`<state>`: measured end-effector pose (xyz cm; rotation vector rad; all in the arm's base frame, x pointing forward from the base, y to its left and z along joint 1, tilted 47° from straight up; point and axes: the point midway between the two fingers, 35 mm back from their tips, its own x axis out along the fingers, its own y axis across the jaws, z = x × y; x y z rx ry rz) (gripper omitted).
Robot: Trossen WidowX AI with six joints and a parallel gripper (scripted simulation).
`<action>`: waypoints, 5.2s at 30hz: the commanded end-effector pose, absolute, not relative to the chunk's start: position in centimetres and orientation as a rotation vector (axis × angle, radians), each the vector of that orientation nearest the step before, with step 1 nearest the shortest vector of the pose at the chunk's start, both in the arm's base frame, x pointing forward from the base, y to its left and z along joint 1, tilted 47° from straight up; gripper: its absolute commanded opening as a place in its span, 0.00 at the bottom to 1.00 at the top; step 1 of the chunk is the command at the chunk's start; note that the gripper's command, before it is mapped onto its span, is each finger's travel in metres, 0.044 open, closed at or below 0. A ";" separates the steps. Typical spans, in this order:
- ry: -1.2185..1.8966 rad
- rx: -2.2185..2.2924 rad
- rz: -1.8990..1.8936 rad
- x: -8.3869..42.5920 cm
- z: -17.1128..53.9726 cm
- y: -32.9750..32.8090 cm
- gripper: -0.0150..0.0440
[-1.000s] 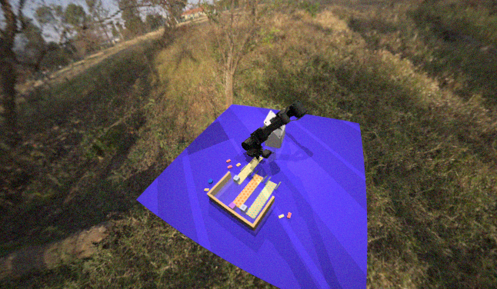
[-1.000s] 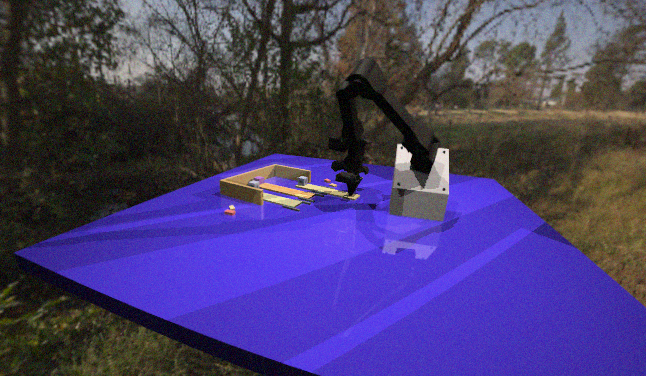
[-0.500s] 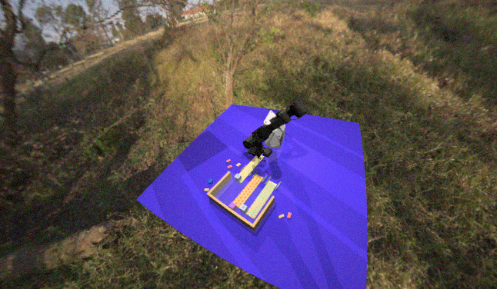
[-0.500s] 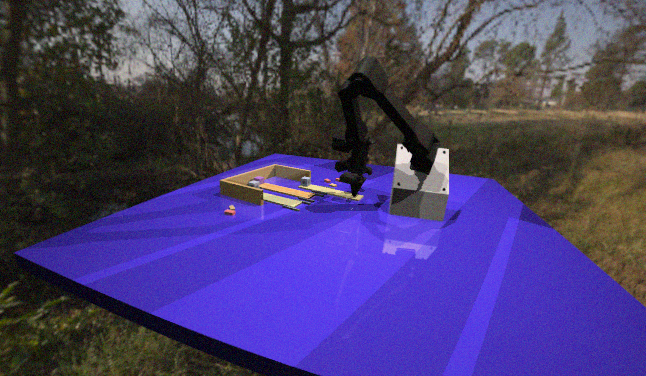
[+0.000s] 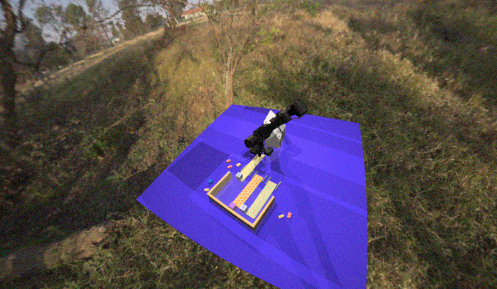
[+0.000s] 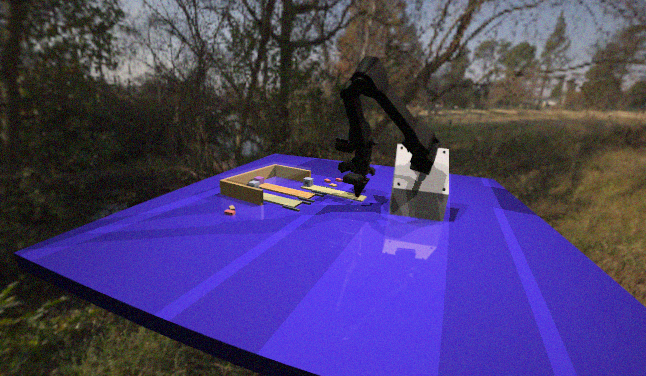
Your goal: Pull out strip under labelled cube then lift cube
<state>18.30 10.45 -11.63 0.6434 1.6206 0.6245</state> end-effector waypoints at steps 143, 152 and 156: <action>1.628 0.597 0.670 38.4 -10.7 6.7 1.00; 1.628 0.597 0.670 38.8 -11.5 7.4 0.69; 1.627 0.597 0.670 38.8 -11.9 7.8 0.68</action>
